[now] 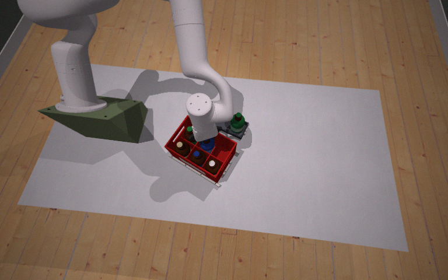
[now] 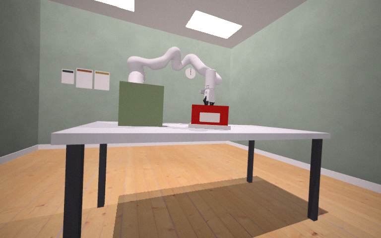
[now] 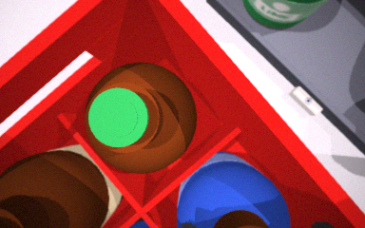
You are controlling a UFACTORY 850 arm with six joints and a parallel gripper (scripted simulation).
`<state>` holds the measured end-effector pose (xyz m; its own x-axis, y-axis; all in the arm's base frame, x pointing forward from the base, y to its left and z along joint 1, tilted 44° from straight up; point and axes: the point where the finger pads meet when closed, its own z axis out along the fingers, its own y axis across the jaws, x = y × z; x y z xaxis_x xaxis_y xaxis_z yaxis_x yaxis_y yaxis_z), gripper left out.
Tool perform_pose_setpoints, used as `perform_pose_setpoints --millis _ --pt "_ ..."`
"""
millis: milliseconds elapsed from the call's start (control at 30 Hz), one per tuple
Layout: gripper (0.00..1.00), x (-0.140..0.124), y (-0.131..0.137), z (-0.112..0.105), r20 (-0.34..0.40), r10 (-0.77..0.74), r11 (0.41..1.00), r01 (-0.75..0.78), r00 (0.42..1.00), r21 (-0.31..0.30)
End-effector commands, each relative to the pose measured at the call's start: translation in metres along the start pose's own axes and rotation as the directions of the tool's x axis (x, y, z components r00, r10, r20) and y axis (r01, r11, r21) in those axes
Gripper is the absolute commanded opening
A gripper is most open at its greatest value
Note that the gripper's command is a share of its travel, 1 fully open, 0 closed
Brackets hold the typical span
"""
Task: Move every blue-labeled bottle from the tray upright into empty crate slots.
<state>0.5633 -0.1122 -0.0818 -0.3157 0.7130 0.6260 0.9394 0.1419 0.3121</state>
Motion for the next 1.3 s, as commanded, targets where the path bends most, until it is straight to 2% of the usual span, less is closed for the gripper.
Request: perform_pose_setpoints --millis 0,667,1267 --pt "0.66 -0.001 0.001 -0.002 0.002 -0.001 1.000 0.001 1.000 -0.002" --pt "0.66 -0.001 0.001 -0.022 0.002 -0.001 1.000 0.001 1.000 -0.002" --pt "0.66 0.000 0.001 -0.062 0.002 -0.001 1.000 0.001 1.000 -0.002"
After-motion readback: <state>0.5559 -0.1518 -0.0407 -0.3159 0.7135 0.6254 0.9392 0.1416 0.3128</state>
